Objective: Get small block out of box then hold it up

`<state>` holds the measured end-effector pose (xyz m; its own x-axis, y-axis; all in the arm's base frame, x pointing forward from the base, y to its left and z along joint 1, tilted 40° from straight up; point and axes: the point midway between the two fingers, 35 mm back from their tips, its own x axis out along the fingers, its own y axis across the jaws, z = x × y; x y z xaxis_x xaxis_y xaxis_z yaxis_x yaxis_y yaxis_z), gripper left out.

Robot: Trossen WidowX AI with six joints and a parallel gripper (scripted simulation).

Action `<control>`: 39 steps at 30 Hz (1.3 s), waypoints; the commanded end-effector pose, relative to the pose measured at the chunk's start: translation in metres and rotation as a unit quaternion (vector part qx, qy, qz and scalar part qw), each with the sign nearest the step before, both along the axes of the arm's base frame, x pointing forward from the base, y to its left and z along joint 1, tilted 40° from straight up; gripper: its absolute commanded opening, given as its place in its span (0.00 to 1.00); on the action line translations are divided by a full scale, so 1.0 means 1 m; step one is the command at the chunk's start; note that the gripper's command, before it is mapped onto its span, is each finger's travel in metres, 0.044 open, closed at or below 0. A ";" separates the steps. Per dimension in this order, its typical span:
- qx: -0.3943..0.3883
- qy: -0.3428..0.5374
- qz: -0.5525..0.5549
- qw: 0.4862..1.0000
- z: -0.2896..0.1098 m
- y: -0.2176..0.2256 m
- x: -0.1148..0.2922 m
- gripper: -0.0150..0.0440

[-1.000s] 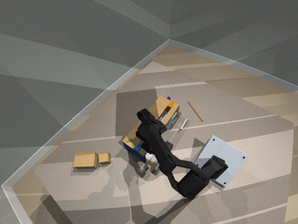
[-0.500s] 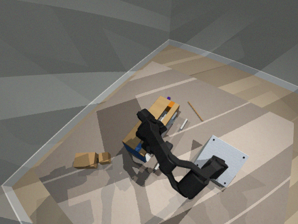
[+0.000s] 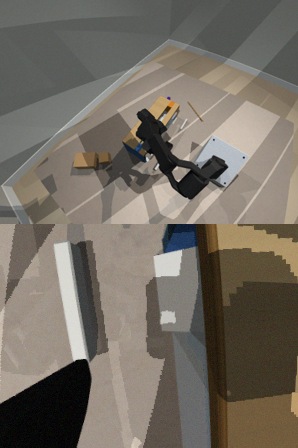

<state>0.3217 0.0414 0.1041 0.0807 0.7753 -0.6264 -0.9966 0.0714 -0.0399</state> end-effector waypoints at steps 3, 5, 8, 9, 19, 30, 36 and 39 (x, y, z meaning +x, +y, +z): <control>0.003 -0.010 0.009 1.000 0.001 0.006 0.003 0.93; 0.003 -0.010 0.009 1.000 0.001 0.006 0.003 0.93; 0.003 -0.010 0.009 1.000 0.001 0.006 0.003 0.93; 0.003 -0.010 0.009 1.000 0.001 0.006 0.003 0.93; 0.003 -0.010 0.009 1.000 0.001 0.006 0.003 0.93; 0.000 0.000 0.000 1.000 0.002 -0.001 0.000 0.93; -0.001 0.001 0.000 1.000 0.038 -0.032 -0.003 0.93; -0.001 0.001 0.000 1.000 0.044 -0.037 -0.005 0.93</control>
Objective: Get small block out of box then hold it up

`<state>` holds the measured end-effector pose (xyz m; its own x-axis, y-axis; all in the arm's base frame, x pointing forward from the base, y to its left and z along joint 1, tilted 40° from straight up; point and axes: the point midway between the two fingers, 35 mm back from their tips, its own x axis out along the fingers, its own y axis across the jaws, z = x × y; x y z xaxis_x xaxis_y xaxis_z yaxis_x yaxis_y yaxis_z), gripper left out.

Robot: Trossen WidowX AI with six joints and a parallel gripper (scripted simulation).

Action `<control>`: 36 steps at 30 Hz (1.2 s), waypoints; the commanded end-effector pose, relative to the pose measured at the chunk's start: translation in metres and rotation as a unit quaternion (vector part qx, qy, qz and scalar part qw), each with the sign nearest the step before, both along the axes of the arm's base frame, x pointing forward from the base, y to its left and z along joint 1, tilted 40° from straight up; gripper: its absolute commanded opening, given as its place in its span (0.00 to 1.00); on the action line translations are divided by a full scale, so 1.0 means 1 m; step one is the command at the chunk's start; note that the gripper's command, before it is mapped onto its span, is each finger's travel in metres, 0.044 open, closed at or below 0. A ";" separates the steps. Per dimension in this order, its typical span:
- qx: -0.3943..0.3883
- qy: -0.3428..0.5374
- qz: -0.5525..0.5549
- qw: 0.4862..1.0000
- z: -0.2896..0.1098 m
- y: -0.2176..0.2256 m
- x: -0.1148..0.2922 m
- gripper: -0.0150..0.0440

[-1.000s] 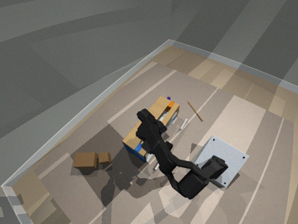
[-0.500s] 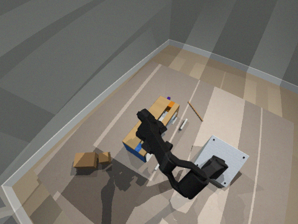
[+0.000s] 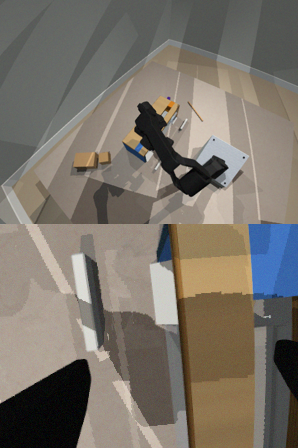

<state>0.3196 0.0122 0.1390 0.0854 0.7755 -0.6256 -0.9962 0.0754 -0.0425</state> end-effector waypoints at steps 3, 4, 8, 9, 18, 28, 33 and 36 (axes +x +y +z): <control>-0.002 0.002 0.002 1.000 0.009 -0.008 -0.002 0.93; 0.000 0.000 -0.002 1.000 0.006 -0.006 -0.001 0.93; 0.000 0.000 -0.002 1.000 0.006 -0.006 -0.001 0.93; 0.000 0.000 -0.002 1.000 0.006 -0.006 -0.001 0.93; -0.047 -0.136 0.074 0.987 0.014 -0.001 -0.010 0.75; -0.256 -0.563 0.358 0.699 0.039 0.017 -0.042 0.74; -0.270 -0.583 0.375 0.668 0.041 0.018 -0.045 0.74; -0.270 -0.583 0.375 0.668 0.041 0.018 -0.045 0.74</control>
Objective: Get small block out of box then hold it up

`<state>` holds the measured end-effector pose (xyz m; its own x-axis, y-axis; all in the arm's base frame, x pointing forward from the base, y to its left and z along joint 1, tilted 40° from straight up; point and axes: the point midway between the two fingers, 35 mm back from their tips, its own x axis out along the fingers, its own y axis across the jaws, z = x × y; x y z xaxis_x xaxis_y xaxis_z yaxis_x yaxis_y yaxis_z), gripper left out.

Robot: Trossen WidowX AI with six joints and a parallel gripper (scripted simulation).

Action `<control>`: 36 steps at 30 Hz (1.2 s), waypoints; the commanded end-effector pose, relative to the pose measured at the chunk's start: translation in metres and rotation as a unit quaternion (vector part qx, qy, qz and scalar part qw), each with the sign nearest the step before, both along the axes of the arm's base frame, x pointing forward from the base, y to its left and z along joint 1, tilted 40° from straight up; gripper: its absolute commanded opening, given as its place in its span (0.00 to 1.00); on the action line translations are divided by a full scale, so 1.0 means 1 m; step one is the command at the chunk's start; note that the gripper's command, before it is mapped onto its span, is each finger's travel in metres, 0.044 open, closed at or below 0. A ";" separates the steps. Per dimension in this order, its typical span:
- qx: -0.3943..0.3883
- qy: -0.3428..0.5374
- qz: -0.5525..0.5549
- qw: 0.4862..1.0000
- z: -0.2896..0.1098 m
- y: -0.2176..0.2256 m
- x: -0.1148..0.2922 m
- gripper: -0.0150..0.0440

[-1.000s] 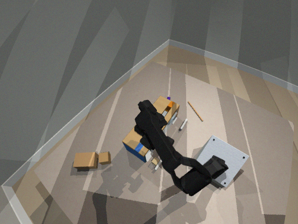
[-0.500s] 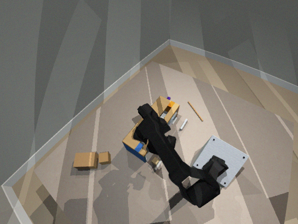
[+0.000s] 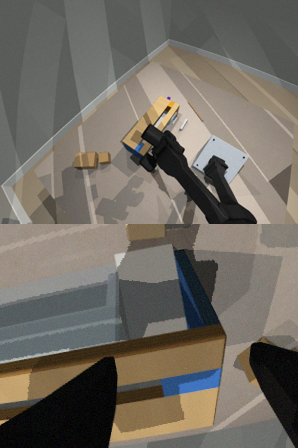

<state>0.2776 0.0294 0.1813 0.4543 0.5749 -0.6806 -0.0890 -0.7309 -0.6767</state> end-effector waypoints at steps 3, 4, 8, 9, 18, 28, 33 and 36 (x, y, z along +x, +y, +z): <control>-0.025 -0.033 0.022 0.999 -0.002 0.001 -0.003 0.74; -0.025 -0.033 0.022 0.999 -0.002 0.001 -0.003 0.74; -0.027 -0.032 0.024 0.999 -0.017 0.012 0.002 0.74; -0.028 -0.031 0.024 0.999 -0.028 0.021 0.004 0.74; -0.023 -0.034 0.022 0.999 -0.073 0.062 0.004 0.74; -0.023 -0.034 0.023 0.999 -0.082 0.069 0.007 0.74; -0.024 -0.034 0.023 0.999 -0.088 0.074 0.008 0.74; -0.024 -0.034 0.023 0.999 -0.092 0.077 0.008 0.74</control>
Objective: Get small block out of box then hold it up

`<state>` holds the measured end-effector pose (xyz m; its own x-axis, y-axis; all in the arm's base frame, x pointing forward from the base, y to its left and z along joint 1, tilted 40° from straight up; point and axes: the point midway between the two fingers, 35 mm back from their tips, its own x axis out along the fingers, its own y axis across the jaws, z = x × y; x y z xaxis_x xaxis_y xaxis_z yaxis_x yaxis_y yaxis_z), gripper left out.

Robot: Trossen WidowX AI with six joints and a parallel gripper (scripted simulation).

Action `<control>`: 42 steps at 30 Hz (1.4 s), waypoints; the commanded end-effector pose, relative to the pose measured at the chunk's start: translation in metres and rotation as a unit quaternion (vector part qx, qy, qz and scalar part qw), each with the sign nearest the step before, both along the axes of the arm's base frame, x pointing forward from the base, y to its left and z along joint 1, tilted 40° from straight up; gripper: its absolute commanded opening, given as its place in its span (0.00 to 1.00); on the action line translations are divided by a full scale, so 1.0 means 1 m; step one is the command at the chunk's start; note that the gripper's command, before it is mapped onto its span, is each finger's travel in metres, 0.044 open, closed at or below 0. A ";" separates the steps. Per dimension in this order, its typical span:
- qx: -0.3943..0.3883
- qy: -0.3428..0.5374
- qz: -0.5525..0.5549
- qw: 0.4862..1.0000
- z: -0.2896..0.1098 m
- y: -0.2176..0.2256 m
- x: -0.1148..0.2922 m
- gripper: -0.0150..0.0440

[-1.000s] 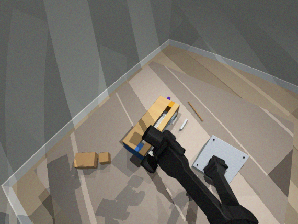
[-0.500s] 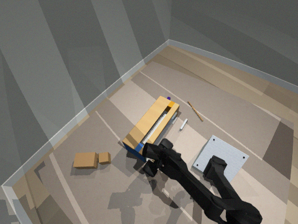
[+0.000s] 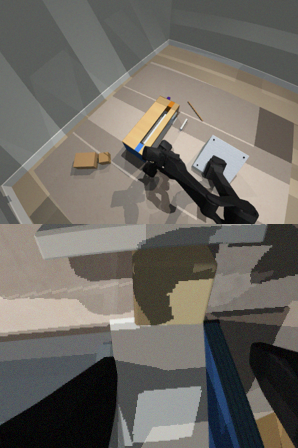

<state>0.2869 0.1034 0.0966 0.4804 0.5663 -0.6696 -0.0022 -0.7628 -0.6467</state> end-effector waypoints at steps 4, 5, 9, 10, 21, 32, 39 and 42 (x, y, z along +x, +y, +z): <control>-0.001 0.006 -0.001 1.000 -0.012 0.008 0.000 0.74; -0.001 0.005 -0.001 1.000 -0.013 0.009 0.000 0.74; -0.001 0.005 -0.001 1.000 -0.018 0.013 0.000 0.74; -0.001 0.005 -0.001 1.000 -0.019 0.014 0.000 0.74; 0.001 0.005 -0.001 1.000 -0.032 0.025 -0.001 0.74; 0.001 0.005 -0.001 1.000 -0.034 0.027 -0.001 0.38; -0.001 0.005 0.000 1.000 -0.019 0.014 0.000 0.25; -0.001 0.005 0.000 1.000 -0.006 0.002 0.000 0.25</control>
